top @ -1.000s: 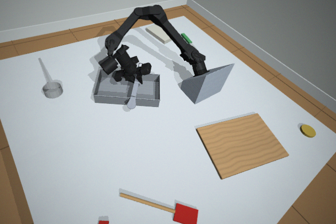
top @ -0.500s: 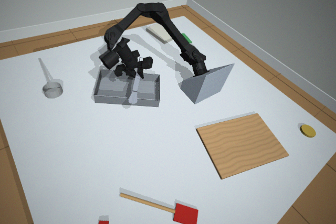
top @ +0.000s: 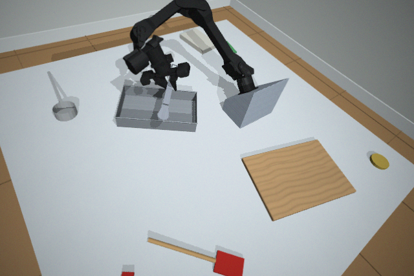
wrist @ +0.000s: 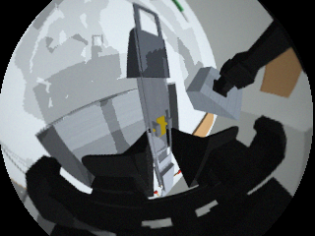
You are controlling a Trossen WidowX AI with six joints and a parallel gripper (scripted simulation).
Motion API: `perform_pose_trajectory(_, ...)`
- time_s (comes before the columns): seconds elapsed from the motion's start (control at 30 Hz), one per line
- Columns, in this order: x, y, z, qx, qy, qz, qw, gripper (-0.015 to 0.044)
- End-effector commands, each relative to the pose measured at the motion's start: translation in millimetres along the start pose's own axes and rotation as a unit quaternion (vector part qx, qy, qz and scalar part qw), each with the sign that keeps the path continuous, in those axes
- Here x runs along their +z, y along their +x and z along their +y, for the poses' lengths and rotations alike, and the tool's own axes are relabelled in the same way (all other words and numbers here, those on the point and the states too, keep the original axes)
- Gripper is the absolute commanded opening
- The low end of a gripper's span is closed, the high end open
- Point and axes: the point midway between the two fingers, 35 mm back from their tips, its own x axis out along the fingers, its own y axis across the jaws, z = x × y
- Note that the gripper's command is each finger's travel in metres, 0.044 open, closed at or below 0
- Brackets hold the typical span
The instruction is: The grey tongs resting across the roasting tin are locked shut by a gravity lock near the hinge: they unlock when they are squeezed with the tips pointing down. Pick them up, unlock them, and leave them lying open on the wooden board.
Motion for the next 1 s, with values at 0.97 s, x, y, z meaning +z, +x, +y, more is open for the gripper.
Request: perform_pose_trajectory(0.97,8.2,1.8,-1.6,0.213,-0.124,-0.047,0.968,-0.0150)
